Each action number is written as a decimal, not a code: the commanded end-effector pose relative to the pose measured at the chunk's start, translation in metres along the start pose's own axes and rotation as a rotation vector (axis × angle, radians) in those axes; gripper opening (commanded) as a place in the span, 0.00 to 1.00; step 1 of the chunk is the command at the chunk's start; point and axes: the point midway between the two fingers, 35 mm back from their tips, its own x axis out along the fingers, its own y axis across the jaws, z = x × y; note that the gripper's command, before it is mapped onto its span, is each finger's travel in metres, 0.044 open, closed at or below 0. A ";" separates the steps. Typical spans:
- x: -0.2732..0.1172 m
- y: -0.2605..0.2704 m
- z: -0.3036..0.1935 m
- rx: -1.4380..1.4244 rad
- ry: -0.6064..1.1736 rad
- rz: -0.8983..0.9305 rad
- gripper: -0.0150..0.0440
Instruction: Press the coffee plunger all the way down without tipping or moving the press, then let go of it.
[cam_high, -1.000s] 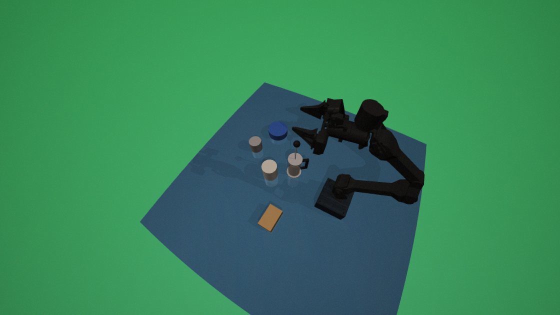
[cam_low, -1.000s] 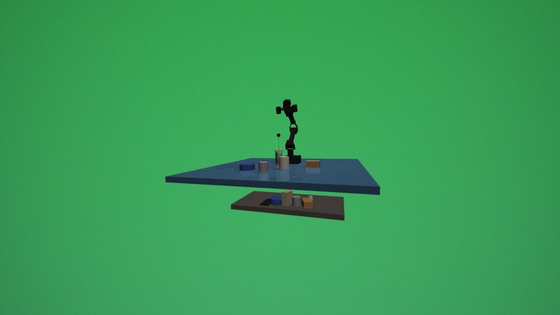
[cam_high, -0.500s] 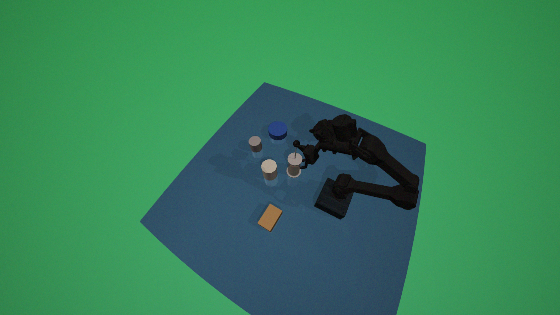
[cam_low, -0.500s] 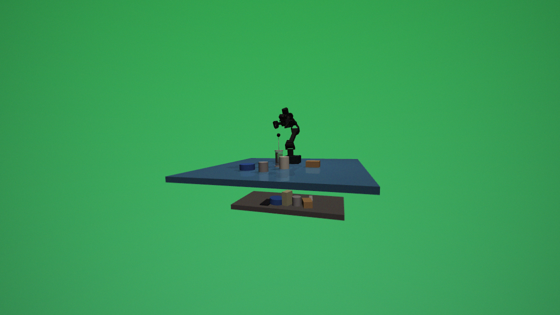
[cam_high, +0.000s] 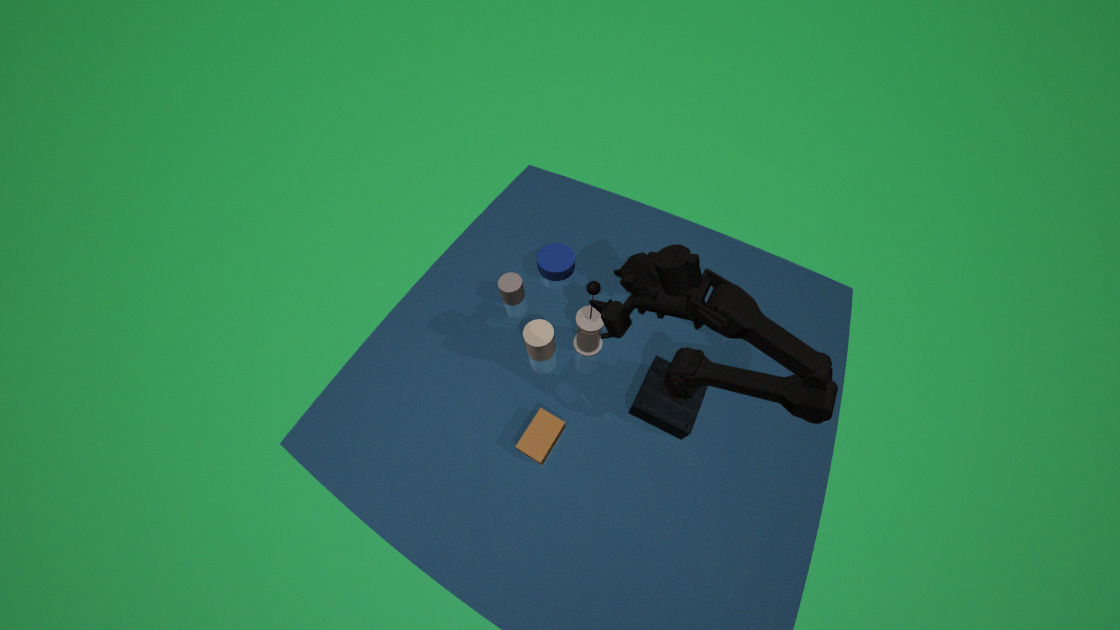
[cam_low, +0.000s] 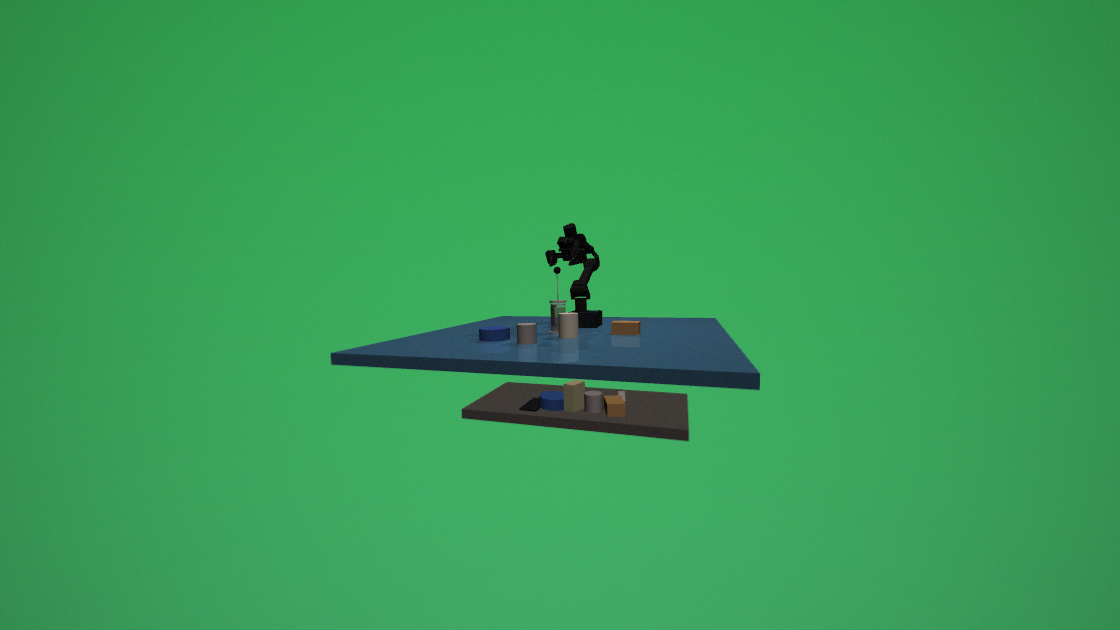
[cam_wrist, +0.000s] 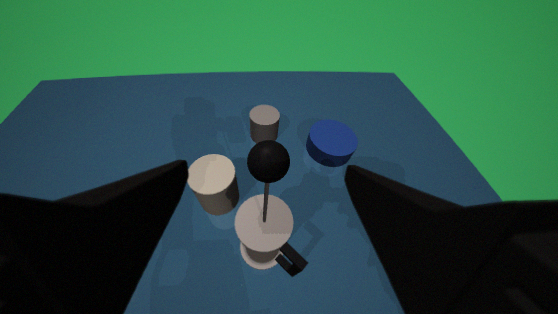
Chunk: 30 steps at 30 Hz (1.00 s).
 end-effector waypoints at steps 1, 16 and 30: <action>0.008 0.000 -0.003 -0.004 0.008 0.000 1.00; 0.031 0.000 -0.003 -0.003 0.006 -0.002 1.00; 0.035 -0.001 -0.003 -0.003 0.006 -0.002 0.56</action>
